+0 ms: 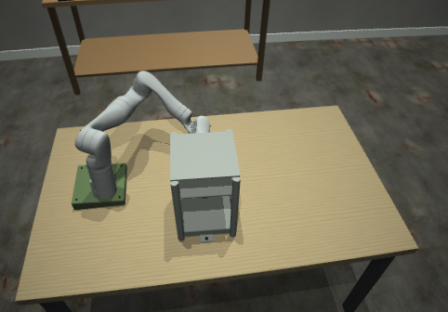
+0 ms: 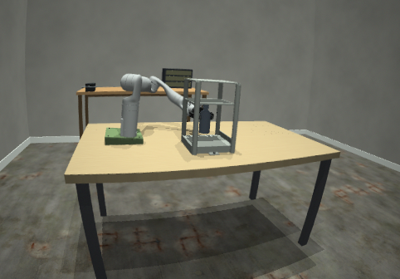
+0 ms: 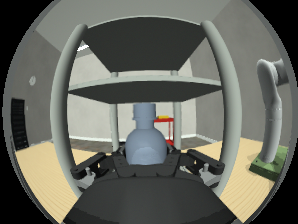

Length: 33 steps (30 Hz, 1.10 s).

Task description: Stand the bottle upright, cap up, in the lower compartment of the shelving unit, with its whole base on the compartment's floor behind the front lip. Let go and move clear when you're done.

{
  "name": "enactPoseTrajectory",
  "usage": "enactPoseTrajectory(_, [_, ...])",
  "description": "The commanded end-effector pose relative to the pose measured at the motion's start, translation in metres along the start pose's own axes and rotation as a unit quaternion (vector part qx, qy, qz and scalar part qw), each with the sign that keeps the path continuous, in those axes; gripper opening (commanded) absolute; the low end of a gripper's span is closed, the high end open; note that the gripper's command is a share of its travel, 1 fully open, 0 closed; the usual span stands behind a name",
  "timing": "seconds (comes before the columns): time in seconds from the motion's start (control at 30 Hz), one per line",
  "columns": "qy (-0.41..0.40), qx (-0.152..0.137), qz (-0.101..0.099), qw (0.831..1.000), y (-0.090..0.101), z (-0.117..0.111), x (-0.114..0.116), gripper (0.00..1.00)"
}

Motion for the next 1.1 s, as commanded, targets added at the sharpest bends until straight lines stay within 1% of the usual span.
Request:
enactPoseTrajectory(0.0, [-0.001,0.0,0.0,1.0,0.0,0.0,0.0,0.0])
enactPoseTrajectory(0.17, [-0.001,0.0,0.0,1.0,0.0,0.003,0.0,0.0])
enactPoseTrajectory(0.5, [-0.001,0.0,0.0,1.0,0.0,0.026,0.004,0.0])
enactPoseTrajectory(1.07, [-0.001,0.0,0.0,1.0,0.0,0.027,0.005,0.0])
Point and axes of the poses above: the point where the finger pads meet when closed, its own y axis back along the fingers, its own x axis across the jaws, z = x × y, the point moved 3 cm from there along y, back along the fingers, and after that the axes turned 10 degrees about -y, right-handed, at the moved point
